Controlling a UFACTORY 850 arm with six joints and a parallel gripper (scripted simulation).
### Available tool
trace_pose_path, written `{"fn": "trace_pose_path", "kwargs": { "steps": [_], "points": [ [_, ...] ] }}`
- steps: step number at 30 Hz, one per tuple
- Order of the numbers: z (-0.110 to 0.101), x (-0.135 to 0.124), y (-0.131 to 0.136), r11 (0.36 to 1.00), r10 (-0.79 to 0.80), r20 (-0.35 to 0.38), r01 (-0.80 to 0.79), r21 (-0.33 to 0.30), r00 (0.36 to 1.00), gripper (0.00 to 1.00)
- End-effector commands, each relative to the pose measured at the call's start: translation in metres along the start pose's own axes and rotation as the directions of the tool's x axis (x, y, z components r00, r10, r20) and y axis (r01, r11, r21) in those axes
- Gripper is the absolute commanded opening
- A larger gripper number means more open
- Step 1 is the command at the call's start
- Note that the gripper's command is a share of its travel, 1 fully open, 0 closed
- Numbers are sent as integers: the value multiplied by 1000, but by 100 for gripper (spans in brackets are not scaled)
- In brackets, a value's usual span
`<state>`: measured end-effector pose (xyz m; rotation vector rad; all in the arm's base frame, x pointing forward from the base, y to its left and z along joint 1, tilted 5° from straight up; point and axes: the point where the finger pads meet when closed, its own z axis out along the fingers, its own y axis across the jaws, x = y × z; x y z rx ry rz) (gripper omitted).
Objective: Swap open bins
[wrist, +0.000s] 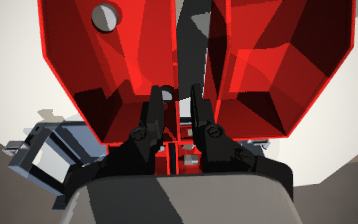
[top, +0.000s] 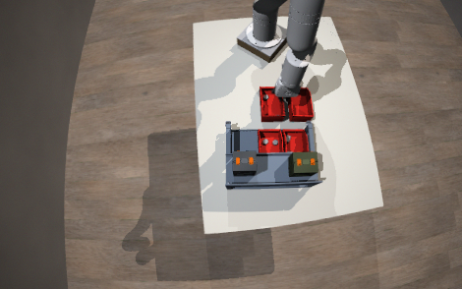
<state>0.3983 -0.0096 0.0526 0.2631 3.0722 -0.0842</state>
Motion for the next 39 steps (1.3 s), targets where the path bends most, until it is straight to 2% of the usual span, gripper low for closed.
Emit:
{"fn": "trace_pose_path", "kwargs": {
  "steps": [1, 39],
  "points": [
    [2, -1, 0, 1000, 0, 3, 0, 0, 1000, 26],
    [38, -1, 0, 1000, 0, 2, 0, 0, 1000, 26]
  ]
}}
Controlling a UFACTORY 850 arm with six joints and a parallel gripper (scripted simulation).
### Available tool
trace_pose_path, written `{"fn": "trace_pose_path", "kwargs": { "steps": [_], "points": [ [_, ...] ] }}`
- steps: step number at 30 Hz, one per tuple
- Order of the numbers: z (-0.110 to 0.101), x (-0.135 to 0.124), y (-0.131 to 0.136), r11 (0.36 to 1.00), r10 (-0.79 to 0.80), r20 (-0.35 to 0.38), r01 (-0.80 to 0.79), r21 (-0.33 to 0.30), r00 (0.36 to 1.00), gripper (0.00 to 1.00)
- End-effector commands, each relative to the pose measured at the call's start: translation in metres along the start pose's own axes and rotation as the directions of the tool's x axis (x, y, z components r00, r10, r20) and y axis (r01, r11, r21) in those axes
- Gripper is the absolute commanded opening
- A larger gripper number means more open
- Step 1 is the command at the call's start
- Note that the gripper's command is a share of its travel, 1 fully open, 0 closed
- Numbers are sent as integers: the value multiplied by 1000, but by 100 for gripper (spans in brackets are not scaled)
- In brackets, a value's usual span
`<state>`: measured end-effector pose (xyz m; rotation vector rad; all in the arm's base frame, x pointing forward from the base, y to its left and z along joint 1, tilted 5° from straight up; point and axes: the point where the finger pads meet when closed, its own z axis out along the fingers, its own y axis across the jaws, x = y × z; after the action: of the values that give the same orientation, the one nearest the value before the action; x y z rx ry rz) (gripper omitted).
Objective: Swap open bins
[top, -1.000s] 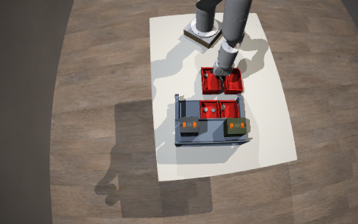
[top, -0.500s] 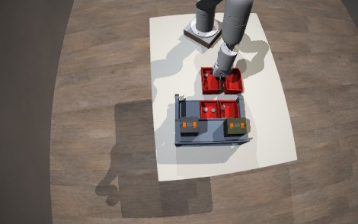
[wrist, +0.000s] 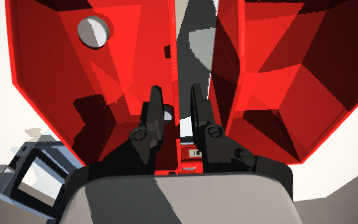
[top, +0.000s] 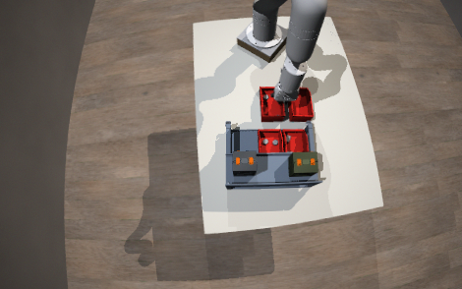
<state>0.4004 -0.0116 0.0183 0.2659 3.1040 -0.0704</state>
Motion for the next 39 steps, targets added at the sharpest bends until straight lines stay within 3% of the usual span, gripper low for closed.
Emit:
{"fn": "trace_pose_path", "kwargs": {
  "steps": [1, 23, 24, 39],
  "points": [
    [4, -1, 0, 1000, 1, 35, -1, 7, 999, 26],
    [6, -1, 0, 1000, 1, 35, -1, 7, 999, 26],
    [6, -1, 0, 1000, 1, 35, -1, 7, 999, 0],
    [6, -1, 0, 1000, 1, 35, -1, 7, 999, 0]
  ]
}}
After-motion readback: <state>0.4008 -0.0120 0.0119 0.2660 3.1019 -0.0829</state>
